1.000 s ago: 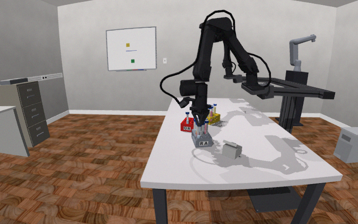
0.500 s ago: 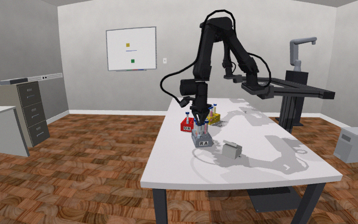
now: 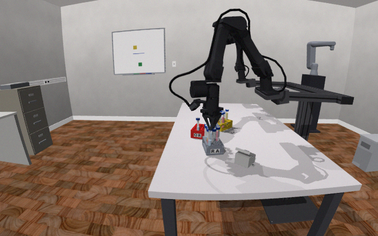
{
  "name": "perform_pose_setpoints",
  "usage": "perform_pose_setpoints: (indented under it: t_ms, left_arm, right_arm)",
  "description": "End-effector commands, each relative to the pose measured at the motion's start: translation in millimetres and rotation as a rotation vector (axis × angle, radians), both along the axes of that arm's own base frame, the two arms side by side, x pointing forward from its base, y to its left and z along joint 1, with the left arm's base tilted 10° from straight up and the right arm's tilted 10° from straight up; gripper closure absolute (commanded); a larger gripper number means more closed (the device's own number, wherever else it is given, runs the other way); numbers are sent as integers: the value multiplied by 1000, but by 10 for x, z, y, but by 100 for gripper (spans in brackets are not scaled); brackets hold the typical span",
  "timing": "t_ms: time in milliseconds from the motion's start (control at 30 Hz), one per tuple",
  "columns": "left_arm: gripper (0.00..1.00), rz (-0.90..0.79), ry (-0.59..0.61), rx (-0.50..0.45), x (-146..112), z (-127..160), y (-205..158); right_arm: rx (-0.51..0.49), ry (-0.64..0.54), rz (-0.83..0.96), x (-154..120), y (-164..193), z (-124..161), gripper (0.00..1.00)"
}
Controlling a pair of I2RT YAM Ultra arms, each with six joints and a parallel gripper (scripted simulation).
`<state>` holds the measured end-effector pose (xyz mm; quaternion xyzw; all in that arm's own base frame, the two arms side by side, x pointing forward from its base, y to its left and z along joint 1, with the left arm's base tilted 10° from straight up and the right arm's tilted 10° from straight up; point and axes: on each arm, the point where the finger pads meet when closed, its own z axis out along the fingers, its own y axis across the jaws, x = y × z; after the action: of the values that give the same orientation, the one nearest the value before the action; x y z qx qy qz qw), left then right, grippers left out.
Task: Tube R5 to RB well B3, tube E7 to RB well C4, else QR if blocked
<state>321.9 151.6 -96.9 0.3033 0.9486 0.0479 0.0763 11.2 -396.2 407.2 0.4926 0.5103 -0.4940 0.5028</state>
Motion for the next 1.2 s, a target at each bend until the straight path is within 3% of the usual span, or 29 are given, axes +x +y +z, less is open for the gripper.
perform_pose_setpoints:
  t_ms: [0,467,700,967,1167]
  left_arm:
    - [100,2,3,-10,-71,57,-13]
    - [100,0,2,-11,-96,177,-30]
    - [100,0,-36,8,62,342,52]
    - [100,4,2,-12,-137,321,-23]
    - [100,1,-6,-8,-107,376,-22]
  right_arm:
    - [-50,-10,-22,-85,116,248,100]
    - [-50,-10,-22,-85,116,248,100]
    - [-50,-10,-22,-85,116,248,100]
    - [-50,-10,-22,-85,116,248,100]
    - [-50,-10,-22,-85,116,248,100]
